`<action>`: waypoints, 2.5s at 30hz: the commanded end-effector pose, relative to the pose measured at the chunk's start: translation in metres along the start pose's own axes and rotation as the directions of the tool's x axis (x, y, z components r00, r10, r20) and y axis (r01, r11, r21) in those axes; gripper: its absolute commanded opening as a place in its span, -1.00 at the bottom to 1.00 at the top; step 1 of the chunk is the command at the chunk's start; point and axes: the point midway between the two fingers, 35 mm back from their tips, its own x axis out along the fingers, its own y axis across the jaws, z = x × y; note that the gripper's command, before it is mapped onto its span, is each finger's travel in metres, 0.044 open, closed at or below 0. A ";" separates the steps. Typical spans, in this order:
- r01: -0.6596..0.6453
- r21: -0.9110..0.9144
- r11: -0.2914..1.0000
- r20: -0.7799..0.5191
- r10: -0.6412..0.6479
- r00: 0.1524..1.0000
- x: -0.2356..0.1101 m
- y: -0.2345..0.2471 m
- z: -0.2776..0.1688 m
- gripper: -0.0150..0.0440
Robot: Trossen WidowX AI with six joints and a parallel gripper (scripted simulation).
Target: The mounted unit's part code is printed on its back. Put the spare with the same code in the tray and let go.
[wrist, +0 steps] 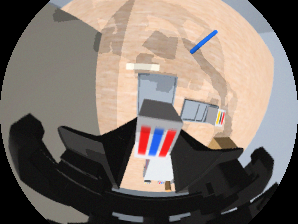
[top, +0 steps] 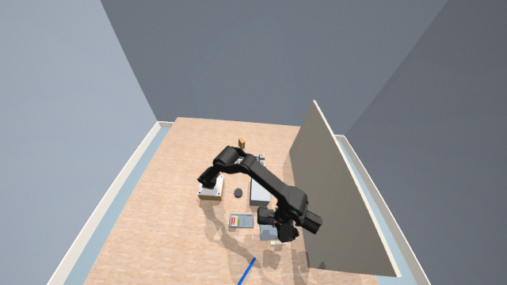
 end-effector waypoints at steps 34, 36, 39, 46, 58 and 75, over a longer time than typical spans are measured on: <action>0.007 0.003 1.000 -0.004 -0.007 1.000 0.040 0.000 0.000 -0.49; 0.007 0.003 1.000 -0.004 -0.007 1.000 0.042 0.000 0.000 -0.49; 0.007 0.003 1.000 -0.004 -0.007 1.000 0.045 0.000 0.000 -0.49; 0.007 0.003 1.000 -0.004 -0.007 1.000 0.051 0.000 0.000 -0.49; 0.007 0.003 1.000 -0.004 -0.007 1.000 0.063 -0.001 -0.001 -0.49; 0.007 0.003 1.000 -0.004 -0.007 1.000 0.079 -0.003 -0.002 -0.49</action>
